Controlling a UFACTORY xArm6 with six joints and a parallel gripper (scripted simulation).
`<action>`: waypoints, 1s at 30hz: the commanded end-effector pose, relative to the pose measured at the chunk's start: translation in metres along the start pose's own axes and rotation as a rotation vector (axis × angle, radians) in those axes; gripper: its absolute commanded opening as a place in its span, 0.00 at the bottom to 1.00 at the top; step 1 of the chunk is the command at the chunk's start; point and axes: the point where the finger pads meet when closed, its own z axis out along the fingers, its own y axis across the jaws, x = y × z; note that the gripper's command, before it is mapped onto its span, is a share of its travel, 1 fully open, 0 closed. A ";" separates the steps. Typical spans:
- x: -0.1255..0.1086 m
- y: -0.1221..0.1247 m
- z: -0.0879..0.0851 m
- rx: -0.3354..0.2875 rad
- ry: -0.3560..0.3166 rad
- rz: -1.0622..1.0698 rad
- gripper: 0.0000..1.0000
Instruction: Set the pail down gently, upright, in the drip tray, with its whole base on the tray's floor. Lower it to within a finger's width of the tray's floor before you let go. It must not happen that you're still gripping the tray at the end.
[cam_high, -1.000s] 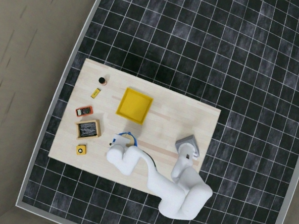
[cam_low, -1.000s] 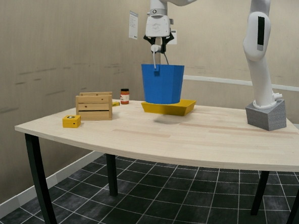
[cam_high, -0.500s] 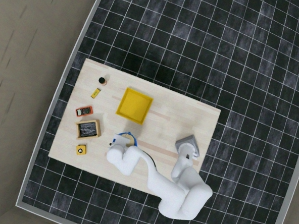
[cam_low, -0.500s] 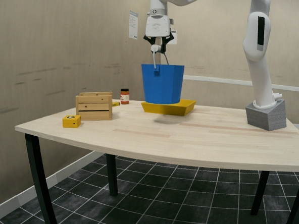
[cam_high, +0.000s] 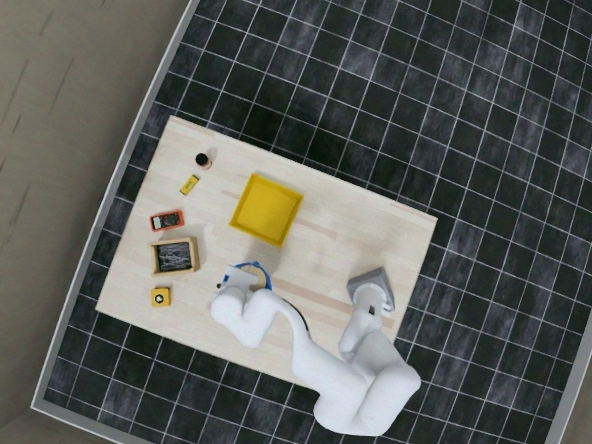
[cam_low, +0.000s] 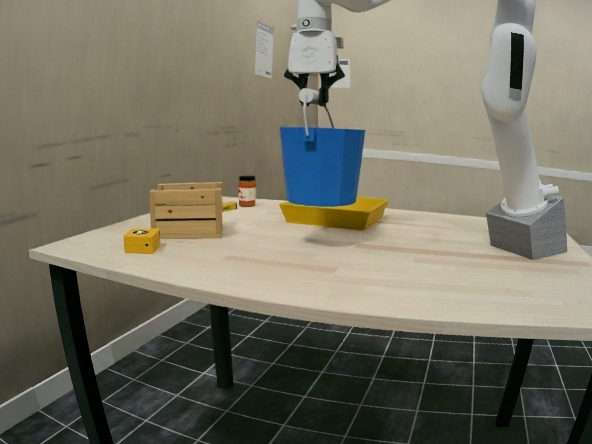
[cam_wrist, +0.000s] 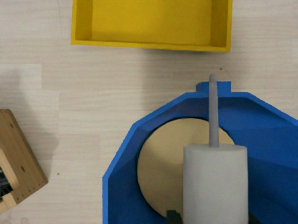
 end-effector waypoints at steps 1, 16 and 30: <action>0.000 -0.001 -0.002 0.005 0.000 -0.001 0.00; 0.000 -0.001 -0.002 0.005 0.000 -0.001 0.00; 0.004 -0.002 -0.002 0.005 0.000 -0.001 0.00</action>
